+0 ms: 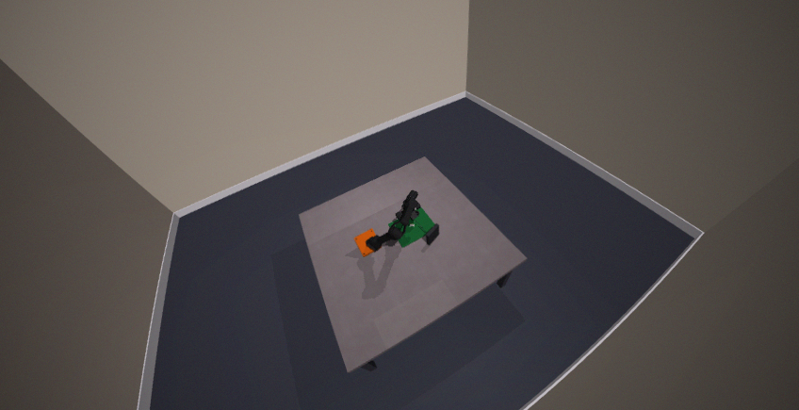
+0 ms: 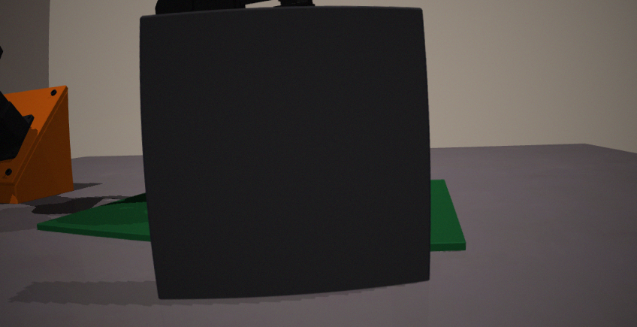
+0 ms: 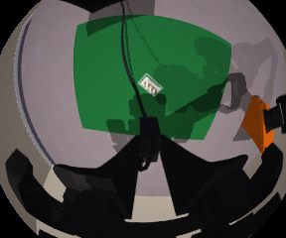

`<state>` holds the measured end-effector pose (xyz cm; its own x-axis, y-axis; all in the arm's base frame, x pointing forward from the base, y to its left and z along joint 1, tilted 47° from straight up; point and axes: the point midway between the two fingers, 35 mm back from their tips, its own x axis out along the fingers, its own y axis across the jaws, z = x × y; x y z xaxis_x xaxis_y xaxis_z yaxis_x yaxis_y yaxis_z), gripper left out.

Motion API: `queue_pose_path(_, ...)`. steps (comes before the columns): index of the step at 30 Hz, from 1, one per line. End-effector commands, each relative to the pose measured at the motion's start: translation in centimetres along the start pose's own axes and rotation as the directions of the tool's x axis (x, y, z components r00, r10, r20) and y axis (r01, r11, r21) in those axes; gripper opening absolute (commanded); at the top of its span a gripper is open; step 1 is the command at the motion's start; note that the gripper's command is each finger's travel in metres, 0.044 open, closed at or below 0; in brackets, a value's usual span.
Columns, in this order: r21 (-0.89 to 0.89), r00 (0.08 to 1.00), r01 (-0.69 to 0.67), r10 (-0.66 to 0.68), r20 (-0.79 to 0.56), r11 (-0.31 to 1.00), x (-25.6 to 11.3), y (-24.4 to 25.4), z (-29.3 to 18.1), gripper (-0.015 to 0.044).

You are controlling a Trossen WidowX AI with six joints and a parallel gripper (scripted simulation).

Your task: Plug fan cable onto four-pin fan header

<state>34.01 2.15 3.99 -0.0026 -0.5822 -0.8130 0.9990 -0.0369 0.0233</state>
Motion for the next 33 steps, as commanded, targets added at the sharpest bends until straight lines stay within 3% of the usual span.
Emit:
queue_pose_path(1,-0.163,1.000,0.004,-0.001,0.019,0.987,-0.2,0.7,0.6,0.0000)
queue_pose_path(16,-0.622,0.997,0.059,-0.019,0.070,0.781,-0.5,2.3,2.1,0.0000)
queue_pose_path(33,-0.942,0.991,0.133,-0.041,0.127,0.308,-0.7,3.8,4.0,0.0000)
